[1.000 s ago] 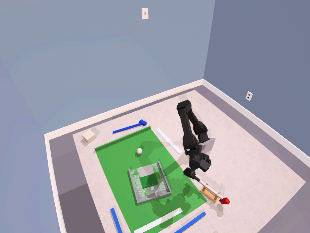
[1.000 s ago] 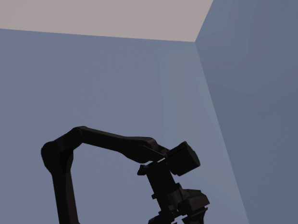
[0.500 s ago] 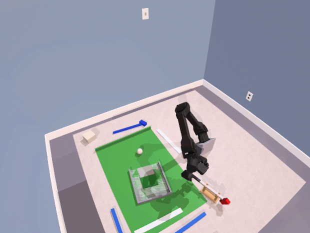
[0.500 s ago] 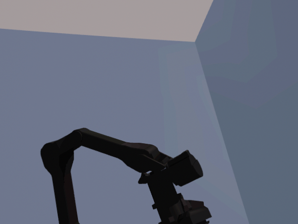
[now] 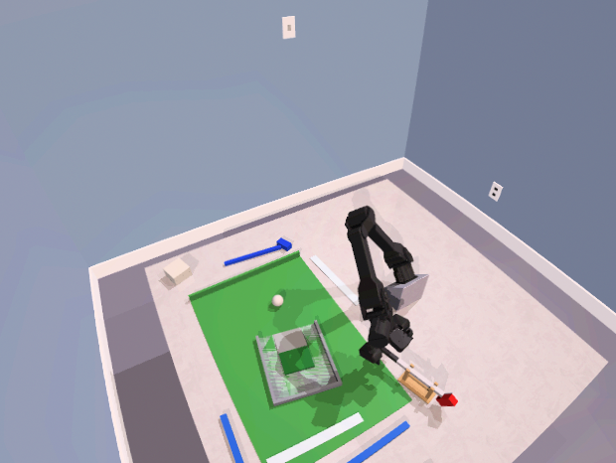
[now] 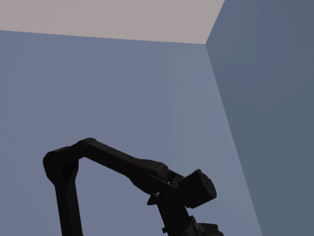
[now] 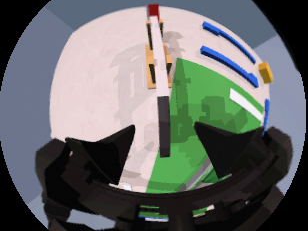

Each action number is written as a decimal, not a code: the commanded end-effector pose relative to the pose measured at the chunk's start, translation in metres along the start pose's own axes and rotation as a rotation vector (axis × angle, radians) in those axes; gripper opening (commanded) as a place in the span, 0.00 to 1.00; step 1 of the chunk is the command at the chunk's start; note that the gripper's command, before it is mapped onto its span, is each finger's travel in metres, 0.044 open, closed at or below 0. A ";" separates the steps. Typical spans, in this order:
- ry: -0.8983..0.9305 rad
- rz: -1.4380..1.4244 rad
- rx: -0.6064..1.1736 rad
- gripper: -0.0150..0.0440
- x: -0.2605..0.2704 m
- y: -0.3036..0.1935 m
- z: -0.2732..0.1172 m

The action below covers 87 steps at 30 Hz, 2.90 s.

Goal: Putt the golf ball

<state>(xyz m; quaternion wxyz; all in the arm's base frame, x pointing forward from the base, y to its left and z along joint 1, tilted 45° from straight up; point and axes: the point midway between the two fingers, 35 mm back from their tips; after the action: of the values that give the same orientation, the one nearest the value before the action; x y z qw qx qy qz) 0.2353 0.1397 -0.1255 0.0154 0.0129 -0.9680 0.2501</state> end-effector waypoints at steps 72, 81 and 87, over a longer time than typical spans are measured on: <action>-0.035 0.281 -0.005 0.25 -0.022 -0.031 -0.098; -0.072 0.598 0.004 0.25 -0.040 -0.093 -0.124; -0.099 0.810 0.014 0.25 -0.045 -0.136 -0.138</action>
<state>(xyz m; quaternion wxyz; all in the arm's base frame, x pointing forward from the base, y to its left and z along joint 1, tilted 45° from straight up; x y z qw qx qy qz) 0.2853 0.1050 0.0413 -0.1096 -0.3076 -0.9131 0.2442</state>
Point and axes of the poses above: the point midway between the two fingers, 35 mm back from their tips, its own z axis out along the fingers, its own x axis across the jaws, y = z × x, and after that the axes turned 14 degrees about z, right-handed
